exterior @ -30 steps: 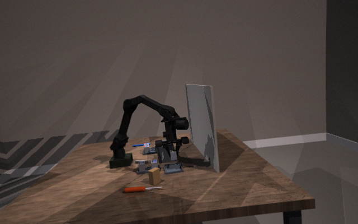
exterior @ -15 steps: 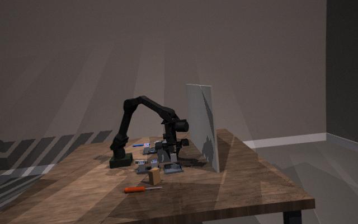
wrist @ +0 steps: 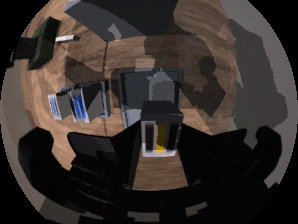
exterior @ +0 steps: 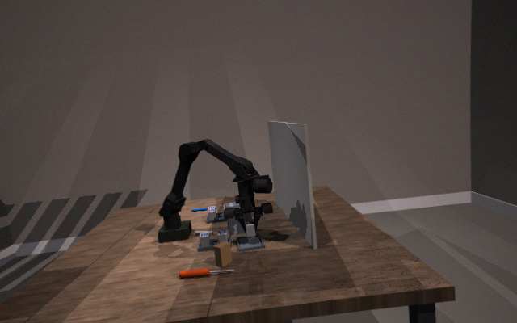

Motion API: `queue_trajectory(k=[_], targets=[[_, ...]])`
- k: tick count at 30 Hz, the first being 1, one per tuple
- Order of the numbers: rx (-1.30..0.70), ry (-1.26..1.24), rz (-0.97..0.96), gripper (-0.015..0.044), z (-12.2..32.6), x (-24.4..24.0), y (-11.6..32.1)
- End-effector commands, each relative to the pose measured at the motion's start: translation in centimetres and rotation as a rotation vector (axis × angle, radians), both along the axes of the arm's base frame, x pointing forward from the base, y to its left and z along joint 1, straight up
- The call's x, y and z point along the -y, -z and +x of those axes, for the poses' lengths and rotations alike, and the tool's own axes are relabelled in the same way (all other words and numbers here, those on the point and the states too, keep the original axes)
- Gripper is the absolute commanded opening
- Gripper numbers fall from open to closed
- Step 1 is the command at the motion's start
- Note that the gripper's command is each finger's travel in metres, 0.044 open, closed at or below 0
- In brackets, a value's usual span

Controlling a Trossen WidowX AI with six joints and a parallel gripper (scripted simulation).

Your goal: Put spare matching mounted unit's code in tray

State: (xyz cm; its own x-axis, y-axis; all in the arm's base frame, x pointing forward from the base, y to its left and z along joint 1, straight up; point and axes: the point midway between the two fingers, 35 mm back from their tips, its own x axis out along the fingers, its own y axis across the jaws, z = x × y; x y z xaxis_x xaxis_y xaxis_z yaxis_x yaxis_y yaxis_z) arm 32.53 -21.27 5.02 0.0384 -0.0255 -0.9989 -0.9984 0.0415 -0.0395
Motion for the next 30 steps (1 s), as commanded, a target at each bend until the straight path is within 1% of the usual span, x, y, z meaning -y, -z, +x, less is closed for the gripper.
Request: queue_trajectory(k=[1,30], targets=[[-0.008,-0.002,0.003,0.0000,-0.2,-0.1,0.6],[-0.009,-0.002,0.003,0.0000,-0.6,-0.3,2.7]])
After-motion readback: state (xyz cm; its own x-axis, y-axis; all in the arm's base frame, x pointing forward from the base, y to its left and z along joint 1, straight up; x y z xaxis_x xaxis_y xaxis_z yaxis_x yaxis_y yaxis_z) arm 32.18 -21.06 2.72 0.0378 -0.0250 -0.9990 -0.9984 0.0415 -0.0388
